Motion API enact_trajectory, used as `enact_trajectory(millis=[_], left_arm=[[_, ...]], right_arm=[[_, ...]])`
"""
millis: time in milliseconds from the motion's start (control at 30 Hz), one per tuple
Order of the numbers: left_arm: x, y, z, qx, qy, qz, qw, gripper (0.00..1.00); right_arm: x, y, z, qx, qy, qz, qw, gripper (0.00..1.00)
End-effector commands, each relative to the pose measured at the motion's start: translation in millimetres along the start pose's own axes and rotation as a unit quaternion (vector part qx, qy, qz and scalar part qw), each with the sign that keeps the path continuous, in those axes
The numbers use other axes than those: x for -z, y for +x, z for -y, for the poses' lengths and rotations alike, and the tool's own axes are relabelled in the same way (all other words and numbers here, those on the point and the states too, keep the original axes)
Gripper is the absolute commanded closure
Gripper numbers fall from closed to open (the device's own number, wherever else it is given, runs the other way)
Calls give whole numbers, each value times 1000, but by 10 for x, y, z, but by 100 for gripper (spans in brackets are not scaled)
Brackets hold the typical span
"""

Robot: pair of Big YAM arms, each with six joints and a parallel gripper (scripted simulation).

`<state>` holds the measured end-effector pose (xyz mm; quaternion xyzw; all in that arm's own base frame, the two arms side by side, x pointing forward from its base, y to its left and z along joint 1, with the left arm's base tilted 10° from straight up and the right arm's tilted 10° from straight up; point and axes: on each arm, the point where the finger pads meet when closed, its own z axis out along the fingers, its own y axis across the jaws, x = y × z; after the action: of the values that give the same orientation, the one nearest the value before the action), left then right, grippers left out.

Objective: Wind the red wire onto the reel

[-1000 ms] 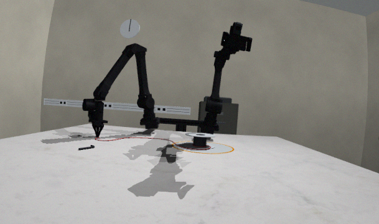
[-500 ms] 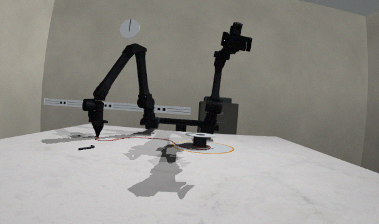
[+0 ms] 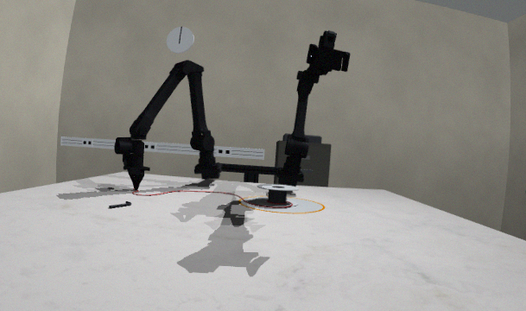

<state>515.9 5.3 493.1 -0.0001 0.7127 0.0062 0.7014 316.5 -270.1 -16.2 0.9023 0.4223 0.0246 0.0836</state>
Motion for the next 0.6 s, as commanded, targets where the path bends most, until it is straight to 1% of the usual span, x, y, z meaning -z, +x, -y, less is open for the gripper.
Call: enact_trajectory(millis=[0,333,567], left_arm=[[-33,7,58,4,4,8,1000,0],[-33,7,58,4,4,8,1000,0],[-33,7,58,4,4,8,1000,0]], right_arm=[[136,33,-32,-1,0,-1,1000,100],[518,20,-288,-1,0,-1,1000,100],[487,19,-240,-1,0,-1,1000,100]])
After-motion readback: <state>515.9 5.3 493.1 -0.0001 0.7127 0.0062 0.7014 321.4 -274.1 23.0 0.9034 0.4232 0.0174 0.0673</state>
